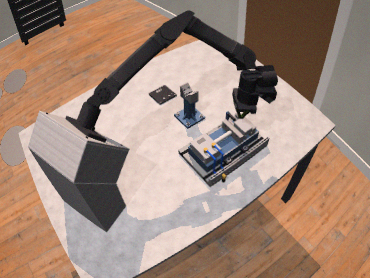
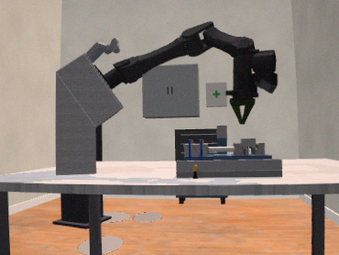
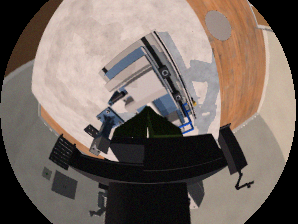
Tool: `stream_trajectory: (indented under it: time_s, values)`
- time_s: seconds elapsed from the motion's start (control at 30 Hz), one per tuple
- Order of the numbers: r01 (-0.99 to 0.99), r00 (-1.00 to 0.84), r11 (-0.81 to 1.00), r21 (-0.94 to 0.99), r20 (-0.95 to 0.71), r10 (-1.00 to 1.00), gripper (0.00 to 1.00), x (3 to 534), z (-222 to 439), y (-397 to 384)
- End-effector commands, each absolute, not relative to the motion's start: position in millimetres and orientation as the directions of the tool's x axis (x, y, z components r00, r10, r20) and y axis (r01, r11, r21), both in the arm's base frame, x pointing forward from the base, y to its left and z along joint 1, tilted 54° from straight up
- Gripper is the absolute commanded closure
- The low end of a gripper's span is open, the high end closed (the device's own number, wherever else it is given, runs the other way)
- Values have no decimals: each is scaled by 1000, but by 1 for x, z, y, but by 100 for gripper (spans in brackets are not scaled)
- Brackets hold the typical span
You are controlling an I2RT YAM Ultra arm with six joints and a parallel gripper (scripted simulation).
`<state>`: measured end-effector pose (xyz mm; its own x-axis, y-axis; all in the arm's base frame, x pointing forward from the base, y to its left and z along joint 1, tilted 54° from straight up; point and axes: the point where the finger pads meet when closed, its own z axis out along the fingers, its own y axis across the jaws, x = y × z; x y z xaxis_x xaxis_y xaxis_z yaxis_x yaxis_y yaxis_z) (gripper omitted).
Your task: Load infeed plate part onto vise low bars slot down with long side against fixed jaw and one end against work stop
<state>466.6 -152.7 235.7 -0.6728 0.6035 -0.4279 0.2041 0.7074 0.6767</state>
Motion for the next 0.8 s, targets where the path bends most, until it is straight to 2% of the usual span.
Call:
stream_trajectory:
  time_s: [0.0,0.27,0.33,0.4,0.77]
  values:
    - [314,-575,591,743,-346,741,100,456,250,-166]
    - [473,-455,345,811,-111,884,100,451,245,-165]
    - [473,-455,345,811,-111,884,100,451,245,-165]
    - [523,-396,239,818,-15,918,100,449,243,-165]
    - [626,-199,-78,776,256,946,100,444,237,-163]
